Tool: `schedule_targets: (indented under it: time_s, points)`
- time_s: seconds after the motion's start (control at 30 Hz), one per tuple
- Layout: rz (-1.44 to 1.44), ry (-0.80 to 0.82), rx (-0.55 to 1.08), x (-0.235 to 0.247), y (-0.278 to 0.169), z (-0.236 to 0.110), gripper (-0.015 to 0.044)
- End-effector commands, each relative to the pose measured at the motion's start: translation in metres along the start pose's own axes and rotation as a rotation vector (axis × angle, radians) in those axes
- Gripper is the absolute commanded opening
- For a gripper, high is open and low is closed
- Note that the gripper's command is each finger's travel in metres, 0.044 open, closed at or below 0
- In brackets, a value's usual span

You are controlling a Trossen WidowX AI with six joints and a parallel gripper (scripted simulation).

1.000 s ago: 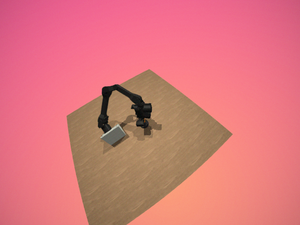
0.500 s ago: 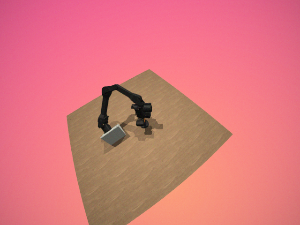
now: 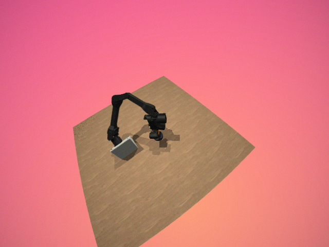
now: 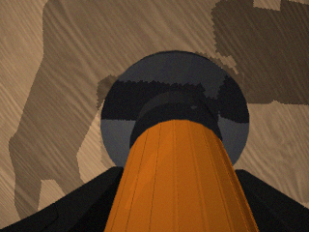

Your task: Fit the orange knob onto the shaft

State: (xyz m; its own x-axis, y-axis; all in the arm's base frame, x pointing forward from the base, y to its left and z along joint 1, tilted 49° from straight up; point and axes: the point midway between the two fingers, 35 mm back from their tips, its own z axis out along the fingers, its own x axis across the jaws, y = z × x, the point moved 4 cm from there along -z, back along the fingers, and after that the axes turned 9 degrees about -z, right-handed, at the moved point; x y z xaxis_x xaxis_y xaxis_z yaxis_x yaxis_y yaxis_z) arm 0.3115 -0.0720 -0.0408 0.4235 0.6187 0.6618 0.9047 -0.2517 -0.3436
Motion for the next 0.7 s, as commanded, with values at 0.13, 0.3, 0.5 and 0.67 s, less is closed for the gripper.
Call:
schedule_targets:
  time_s: [0.13,0.3,0.5,0.67]
  points:
    - [0.003,0.001,-0.001,0.0023,-0.0013,-0.0045,0.0000]
    - [0.088,0.001,-0.001,0.0026,-0.0011,-0.0054,0.0000]
    - [0.212,0.001,-0.001,0.0027,0.0008,-0.0060,0.0000]
    - [0.212,0.001,-0.001,0.0016,0.0024,-0.0046,0.0000]
